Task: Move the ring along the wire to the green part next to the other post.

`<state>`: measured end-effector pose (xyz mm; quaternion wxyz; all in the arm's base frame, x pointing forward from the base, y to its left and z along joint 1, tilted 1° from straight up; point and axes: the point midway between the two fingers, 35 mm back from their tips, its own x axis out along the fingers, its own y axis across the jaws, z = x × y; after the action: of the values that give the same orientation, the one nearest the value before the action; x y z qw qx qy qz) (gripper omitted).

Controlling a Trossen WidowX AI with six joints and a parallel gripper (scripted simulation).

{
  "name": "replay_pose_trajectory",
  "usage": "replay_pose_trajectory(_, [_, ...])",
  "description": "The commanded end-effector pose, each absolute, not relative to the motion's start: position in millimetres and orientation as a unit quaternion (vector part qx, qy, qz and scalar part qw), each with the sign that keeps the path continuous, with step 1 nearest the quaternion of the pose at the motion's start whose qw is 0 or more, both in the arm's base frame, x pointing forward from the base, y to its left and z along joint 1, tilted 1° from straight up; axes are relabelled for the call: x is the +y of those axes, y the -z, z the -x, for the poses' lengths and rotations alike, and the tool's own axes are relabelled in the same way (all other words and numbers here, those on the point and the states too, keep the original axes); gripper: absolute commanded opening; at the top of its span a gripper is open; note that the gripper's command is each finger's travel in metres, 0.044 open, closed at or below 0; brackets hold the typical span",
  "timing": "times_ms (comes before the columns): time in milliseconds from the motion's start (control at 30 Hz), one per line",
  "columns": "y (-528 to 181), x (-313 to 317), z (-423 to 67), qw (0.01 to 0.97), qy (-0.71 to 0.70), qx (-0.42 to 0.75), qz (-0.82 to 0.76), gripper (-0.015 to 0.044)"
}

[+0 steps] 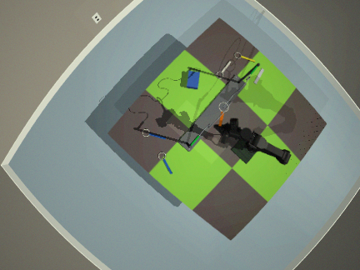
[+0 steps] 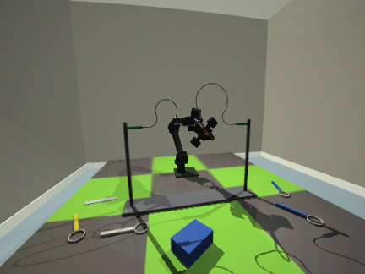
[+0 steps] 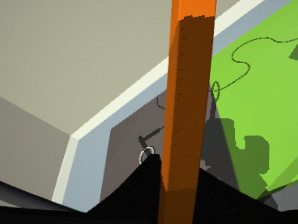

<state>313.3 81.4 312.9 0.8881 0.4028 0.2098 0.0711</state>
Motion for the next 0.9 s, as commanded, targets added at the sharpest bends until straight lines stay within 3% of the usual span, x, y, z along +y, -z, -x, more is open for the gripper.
replay_pose_trajectory(0, [-324.2, 90.1, -313.8, 0.872, -0.084, 0.204, -0.438, -0.0150])
replay_pose_trajectory(867, [-415.7, 120.6, -315.3, 0.692, -0.153, 0.150, -0.689, -0.0150])
